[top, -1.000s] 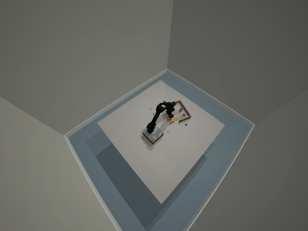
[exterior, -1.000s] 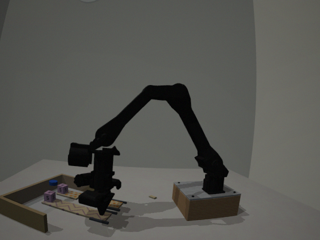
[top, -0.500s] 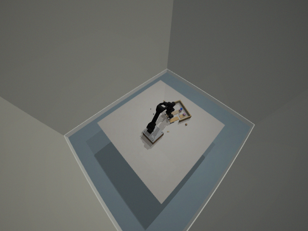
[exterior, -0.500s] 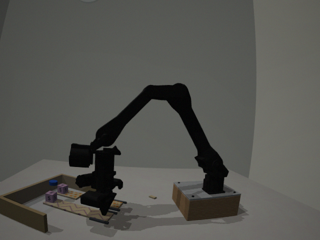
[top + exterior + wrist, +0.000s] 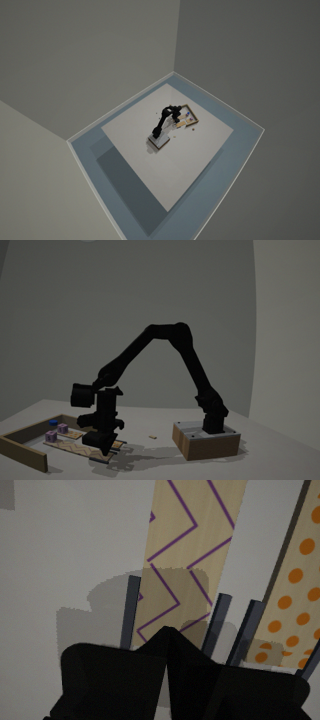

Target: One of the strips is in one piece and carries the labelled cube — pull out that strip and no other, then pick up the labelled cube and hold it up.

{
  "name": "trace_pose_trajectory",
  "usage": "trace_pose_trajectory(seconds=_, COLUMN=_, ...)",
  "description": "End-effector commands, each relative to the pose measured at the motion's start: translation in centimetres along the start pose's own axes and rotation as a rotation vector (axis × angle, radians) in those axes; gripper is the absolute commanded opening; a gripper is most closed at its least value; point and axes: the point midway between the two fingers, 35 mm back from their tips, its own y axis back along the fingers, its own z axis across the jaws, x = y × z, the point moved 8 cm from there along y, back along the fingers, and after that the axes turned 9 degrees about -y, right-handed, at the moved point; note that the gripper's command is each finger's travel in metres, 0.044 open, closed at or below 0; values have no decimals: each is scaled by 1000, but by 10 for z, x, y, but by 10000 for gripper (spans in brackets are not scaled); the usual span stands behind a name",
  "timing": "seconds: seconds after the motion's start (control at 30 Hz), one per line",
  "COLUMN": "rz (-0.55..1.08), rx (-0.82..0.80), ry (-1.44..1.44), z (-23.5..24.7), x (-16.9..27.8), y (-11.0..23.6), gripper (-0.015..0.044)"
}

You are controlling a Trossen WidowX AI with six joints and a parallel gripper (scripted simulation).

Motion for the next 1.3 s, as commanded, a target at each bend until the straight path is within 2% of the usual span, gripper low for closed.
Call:
trace_pose_trajectory(seconds=0.0, rz=9, rx=1, ry=-5, z=-2, x=9, y=-4, gripper=0)
trace_pose_trajectory(seconds=1.27, rz=15, rx=2, ry=-4, z=-9, x=66, y=-9, gripper=0)
